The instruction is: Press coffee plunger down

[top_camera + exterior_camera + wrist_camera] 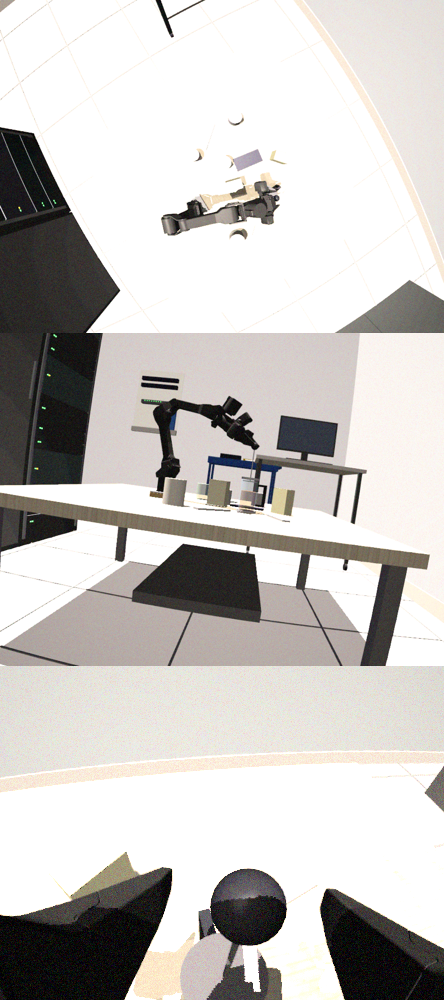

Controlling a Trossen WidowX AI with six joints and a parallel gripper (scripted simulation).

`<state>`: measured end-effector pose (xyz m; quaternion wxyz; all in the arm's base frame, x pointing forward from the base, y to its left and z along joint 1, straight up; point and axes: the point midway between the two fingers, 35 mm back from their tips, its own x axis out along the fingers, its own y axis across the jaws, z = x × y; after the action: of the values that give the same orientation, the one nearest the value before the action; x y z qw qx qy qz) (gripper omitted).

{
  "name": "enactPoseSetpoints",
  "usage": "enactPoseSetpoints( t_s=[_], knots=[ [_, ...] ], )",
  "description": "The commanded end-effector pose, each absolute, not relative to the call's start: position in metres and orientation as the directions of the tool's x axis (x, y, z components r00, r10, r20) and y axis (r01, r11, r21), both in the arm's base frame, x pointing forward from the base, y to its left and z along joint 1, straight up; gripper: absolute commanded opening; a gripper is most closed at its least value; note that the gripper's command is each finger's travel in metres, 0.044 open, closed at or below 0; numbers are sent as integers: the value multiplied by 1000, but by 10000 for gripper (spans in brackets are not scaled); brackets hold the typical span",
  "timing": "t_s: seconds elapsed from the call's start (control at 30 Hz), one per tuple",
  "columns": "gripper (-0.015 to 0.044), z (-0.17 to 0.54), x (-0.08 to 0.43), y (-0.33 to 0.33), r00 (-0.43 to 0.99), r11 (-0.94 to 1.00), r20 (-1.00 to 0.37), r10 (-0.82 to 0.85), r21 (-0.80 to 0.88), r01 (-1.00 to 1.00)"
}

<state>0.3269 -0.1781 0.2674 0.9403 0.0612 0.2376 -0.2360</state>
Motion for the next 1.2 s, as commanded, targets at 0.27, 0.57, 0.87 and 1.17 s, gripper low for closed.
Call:
enactPoseSetpoints(
  t_s=[0.27, 0.57, 0.87, 1.17],
  knots=[
    [117, 267, 327, -179, 773, 879, -476, -419, 4, 478],
    [117, 263, 328, -179, 774, 879, -476, -419, 4, 478],
    [117, 248, 331, -181, 774, 879, -476, -419, 4, 478],
    [117, 234, 333, -182, 774, 879, -475, -419, 4, 478]
  ],
)
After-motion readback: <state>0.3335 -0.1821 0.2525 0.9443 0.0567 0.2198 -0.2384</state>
